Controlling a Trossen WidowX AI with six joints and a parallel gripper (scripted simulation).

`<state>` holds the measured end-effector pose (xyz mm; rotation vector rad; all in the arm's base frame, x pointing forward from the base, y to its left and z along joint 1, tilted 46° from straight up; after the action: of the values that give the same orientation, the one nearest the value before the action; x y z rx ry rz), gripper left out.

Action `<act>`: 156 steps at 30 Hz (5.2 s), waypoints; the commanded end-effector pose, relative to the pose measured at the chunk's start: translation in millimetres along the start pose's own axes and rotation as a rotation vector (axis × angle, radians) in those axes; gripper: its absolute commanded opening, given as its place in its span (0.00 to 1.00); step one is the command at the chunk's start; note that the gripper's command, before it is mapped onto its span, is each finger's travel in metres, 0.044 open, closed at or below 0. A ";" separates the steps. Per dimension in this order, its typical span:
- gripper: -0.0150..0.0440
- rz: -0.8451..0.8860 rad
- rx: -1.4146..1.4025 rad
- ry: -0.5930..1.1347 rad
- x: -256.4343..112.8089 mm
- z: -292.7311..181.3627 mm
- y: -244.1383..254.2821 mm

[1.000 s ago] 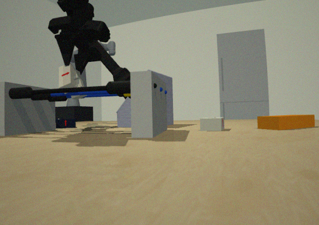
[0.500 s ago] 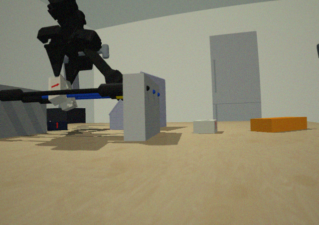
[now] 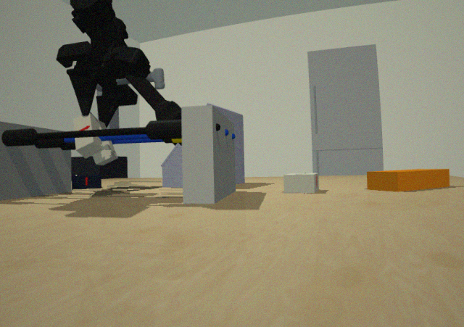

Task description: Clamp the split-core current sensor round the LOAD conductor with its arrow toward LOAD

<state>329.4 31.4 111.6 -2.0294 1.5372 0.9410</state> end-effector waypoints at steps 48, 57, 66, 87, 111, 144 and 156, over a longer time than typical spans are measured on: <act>0.25 0.118 -0.001 -0.014 2.8 -1.7 -16.0; 0.25 0.225 -0.001 -0.019 6.9 -3.1 -27.9; 0.61 0.204 -0.008 -0.017 5.2 -3.5 -24.2; 1.00 0.179 -0.002 -0.010 40.2 -4.2 -15.8; 1.00 0.178 -0.002 -0.008 70.7 -4.1 -10.1; 0.38 0.174 0.007 -0.013 67.4 -4.5 -11.1; 0.25 0.174 0.007 -0.013 67.4 -4.5 -11.1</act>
<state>351.5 -13.7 64.3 -1.9043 1.7311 1.0116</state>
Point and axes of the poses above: the point midway between the two fingers, 35 mm back from their tips, its own x axis out along the fingers, its own y axis across the jaws, z = x × y, the point moved 6 cm from there along -x, back along the fingers, and after that the axes turned 6 degrees about -x, right-handed, at the moved point
